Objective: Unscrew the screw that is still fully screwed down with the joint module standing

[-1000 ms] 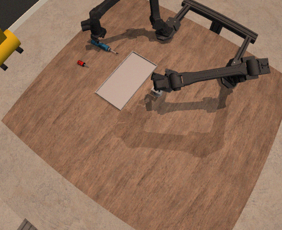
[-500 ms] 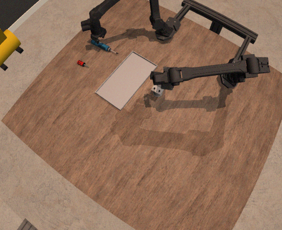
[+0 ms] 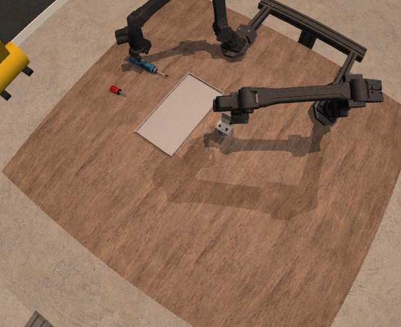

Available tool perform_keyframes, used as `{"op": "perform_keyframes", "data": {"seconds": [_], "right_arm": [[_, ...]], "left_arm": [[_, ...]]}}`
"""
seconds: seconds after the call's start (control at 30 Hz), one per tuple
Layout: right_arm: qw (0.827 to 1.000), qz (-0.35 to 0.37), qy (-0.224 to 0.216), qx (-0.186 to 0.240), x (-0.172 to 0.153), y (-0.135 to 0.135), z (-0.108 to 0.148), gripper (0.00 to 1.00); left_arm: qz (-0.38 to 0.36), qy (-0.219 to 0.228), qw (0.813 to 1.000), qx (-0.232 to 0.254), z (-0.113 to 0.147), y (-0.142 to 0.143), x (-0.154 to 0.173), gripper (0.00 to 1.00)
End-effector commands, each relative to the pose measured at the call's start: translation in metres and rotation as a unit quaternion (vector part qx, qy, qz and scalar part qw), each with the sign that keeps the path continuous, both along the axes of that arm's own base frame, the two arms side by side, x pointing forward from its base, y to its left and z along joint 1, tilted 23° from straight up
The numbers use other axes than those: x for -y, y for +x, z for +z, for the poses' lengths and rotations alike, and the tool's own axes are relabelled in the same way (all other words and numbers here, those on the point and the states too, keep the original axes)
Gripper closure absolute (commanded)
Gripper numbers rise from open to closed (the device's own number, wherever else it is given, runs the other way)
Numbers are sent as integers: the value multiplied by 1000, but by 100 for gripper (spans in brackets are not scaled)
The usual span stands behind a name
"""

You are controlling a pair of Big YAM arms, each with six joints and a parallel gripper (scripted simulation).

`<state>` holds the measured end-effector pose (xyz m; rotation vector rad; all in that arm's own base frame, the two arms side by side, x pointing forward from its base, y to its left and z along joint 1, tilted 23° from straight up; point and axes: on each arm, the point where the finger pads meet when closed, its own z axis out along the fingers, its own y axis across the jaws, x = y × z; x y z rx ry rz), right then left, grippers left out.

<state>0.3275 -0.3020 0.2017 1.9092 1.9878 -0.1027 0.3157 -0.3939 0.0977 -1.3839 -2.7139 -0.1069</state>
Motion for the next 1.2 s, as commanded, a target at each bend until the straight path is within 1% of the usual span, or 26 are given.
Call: {"op": "perform_keyframes", "data": {"seconds": [0.0,0.07,0.13,0.27,0.37,0.4,0.43,0.53,0.57,0.63,0.7,0.83,0.93,0.97,1.0,1.1,1.13,1.17], "right_arm": [[999,1,-26,31,6,15,40,35],[999,1,-26,31,6,15,40,35],[999,1,-26,31,6,15,40,35],[999,1,-26,31,6,15,40,35],[999,1,-26,31,6,15,40,35],[999,1,-26,31,6,15,40,35],[999,1,-26,31,6,15,40,35],[999,1,-26,31,6,15,40,35],[999,1,-26,31,6,15,40,35],[999,1,-26,31,6,15,40,35],[999,1,-26,31,6,15,40,35],[999,1,-26,31,6,15,40,35],[999,1,-26,31,6,15,40,35],[999,1,-26,31,6,15,40,35],[999,1,-26,31,6,15,40,35],[999,1,-26,31,6,15,40,35],[999,1,-26,31,6,15,40,35],[999,1,-26,31,6,15,40,35]], "left_arm": [[23,1,1000,13,8,5,8,14],[31,-5,999,33,23,5,19,14],[44,0,998,45,27,4,19,14],[71,16,995,65,28,3,20,14],[90,33,992,78,24,2,21,14],[93,33,992,78,24,4,19,14],[106,34,991,77,24,15,10,14],[106,34,991,77,24,15,10,14],[102,46,991,78,18,1,8,14],[110,35,988,98,33,0,20,14],[123,35,985,113,39,1,22,14],[148,46,978,136,42,-1,24,14],[166,59,973,151,38,-1,25,14],[169,59,972,151,38,1,23,14],[181,61,970,150,38,12,14,14],[182,61,970,150,38,12,14,14],[177,70,970,154,33,-1,13,14],[178,63,968,164,41,-5,21,14]]}}
